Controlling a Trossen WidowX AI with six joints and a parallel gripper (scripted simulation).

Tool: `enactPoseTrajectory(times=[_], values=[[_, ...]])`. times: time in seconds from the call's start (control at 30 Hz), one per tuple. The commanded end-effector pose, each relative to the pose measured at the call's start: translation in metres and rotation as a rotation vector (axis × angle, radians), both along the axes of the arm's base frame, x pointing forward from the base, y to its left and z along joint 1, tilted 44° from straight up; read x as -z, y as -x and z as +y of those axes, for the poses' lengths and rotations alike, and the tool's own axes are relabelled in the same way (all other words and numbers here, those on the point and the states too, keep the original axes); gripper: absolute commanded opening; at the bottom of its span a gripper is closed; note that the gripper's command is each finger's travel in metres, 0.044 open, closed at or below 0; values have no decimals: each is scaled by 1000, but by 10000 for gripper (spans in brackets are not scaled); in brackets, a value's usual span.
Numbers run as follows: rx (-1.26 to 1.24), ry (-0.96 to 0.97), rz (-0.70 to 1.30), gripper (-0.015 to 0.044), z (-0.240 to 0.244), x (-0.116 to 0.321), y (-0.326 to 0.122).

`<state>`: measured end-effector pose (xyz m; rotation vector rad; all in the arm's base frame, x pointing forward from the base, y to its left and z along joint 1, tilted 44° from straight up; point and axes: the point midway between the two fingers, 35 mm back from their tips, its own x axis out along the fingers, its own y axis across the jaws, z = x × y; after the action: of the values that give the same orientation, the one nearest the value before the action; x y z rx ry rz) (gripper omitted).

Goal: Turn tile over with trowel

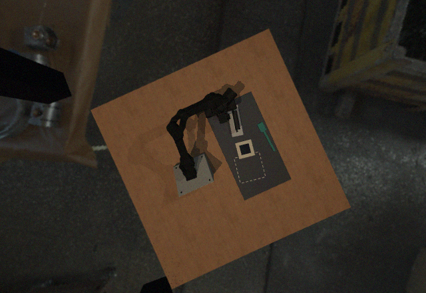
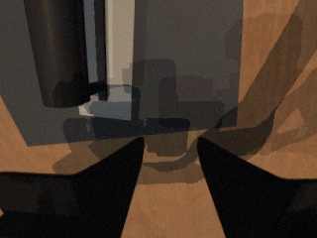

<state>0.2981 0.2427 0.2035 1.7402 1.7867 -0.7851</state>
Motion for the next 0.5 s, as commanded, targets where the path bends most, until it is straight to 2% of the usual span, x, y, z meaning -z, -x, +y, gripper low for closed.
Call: enactPoseTrajectory(times=[0.0,0.47], values=[[-94,-4,-89,270,-3,2,-4],[-444,-17,-427,270,-14,10,-19]])
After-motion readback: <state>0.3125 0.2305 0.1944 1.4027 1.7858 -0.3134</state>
